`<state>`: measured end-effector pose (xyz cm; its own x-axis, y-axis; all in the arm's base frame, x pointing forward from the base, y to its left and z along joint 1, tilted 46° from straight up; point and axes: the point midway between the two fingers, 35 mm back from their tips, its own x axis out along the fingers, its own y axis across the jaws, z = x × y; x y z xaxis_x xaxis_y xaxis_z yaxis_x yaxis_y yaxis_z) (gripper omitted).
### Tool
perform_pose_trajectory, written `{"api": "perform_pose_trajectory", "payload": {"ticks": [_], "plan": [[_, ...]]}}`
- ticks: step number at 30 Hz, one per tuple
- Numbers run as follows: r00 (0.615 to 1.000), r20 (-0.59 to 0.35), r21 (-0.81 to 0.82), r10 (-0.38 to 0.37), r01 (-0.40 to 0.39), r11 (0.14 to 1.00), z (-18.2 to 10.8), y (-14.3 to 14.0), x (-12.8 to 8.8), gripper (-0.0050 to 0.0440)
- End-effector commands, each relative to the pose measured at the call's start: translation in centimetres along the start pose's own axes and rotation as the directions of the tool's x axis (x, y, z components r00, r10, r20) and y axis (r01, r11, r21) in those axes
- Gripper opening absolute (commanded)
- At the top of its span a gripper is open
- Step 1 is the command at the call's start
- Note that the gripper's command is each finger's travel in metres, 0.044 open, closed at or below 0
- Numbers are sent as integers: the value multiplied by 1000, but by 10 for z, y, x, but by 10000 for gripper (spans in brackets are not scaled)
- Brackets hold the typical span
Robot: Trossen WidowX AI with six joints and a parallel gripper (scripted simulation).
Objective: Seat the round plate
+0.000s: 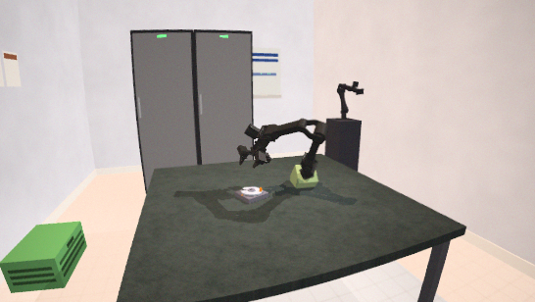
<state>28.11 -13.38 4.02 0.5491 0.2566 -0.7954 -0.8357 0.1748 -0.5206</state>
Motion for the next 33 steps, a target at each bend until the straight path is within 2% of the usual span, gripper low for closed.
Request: {"api": "perform_pose_trajectory", "payload": {"ticks": [1, 17, 19, 20, 21, 24, 28, 32, 33], "plan": [[1000, -7, -10, -13, 13, 1000, -1, -5, -3, 400], [1000, -7, -10, -13, 13, 1000, -1, -5, -3, 400], [1000, 15, 84, 11, -12, 996, -1, -7, -3, 352], [998, 39, 193, 42, -49, 980, 0, -7, -5, 328], [996, 61, 304, 65, -81, 949, 0, -10, -7, 304], [991, 93, 470, 95, -128, 873, -1, -16, -10, 232], [979, 144, 628, 146, -204, 751, 3, -16, -15, 136], [961, 196, 760, 193, -274, 589, 7, -17, -21, 40], [961, 196, 760, 193, -274, 589, 7, -17, -21, 40]]}}
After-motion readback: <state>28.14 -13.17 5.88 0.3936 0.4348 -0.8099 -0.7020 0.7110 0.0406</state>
